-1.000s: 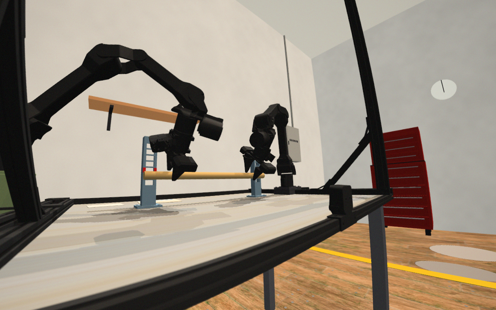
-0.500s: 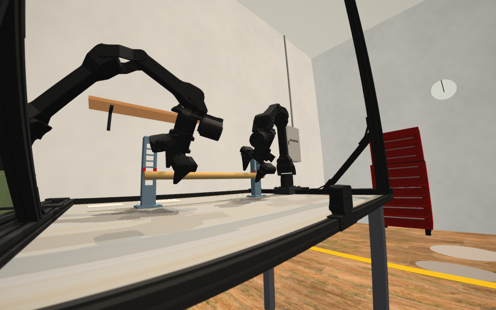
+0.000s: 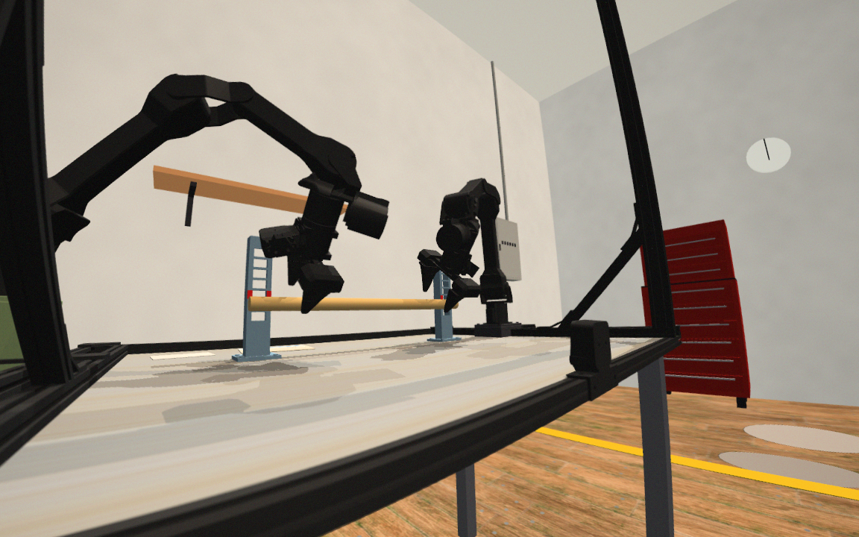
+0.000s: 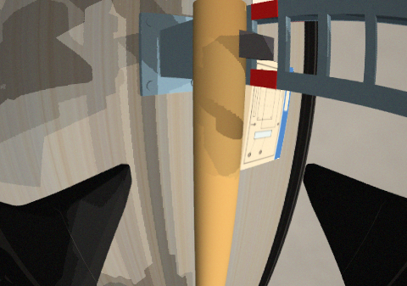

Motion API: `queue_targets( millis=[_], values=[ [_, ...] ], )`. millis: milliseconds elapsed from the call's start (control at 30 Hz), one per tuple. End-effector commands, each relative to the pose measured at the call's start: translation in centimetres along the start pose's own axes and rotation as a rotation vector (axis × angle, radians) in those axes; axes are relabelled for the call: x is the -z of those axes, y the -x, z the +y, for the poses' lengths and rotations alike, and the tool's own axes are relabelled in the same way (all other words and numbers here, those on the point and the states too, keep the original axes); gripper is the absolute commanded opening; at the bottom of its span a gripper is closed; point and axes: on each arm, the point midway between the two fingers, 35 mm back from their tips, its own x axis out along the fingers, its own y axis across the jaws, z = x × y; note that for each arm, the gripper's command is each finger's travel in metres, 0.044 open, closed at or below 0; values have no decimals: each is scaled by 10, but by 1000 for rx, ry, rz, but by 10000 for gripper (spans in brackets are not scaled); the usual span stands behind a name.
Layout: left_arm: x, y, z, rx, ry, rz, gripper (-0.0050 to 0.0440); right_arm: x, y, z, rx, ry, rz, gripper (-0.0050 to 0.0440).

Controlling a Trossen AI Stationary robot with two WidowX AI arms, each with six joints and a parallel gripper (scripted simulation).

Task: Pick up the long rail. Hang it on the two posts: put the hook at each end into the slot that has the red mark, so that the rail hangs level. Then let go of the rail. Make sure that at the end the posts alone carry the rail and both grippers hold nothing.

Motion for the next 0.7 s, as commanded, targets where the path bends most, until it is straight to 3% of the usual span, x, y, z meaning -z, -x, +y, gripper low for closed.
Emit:
queue_targets(
  millis=[0, 667],
  values=[
    [0, 7, 4, -3, -2, 2, 440, 0, 7, -3, 3, -3, -1, 440],
    [-4, 38, 42, 1, -1, 2, 440, -5, 37, -41, -6, -5, -1, 440]
  ],
)
